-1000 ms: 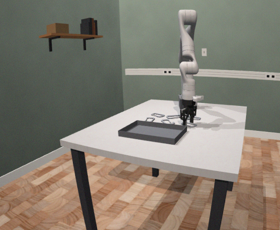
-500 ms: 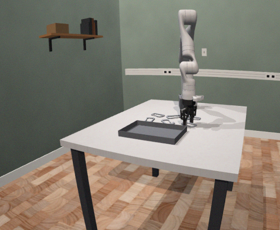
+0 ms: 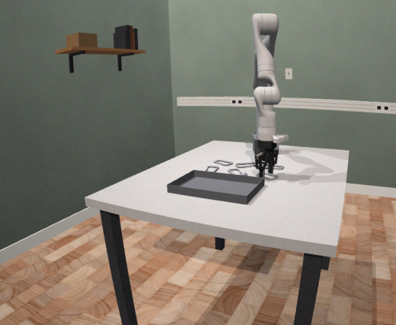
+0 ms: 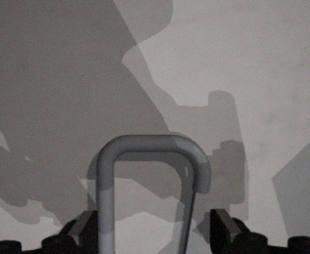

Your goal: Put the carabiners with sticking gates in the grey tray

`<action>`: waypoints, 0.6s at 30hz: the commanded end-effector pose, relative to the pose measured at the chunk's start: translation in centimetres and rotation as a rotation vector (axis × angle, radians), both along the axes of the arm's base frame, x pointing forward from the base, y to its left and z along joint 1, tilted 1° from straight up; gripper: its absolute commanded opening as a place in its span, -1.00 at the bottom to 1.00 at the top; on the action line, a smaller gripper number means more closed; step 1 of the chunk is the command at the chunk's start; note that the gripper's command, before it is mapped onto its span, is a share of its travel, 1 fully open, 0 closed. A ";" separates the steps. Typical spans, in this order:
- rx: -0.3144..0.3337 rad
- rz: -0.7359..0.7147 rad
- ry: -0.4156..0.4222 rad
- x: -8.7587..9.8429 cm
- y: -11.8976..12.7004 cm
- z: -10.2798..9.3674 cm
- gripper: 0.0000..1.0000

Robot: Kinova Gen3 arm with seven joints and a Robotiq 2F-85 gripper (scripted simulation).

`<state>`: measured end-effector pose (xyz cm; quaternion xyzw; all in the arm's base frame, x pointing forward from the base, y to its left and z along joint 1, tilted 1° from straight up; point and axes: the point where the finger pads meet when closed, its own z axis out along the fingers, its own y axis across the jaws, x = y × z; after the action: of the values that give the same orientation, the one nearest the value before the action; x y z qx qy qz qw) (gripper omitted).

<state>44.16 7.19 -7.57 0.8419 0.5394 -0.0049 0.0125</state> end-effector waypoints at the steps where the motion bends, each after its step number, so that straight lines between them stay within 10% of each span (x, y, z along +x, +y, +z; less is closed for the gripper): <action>1: 0.000 0.000 -0.001 0.0 0.0 0.0 0.34; 18: 0.000 0.000 -0.002 0.1 0.0 0.1 0.26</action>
<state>44.20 7.20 -7.48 0.8419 0.5394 -0.0044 0.0126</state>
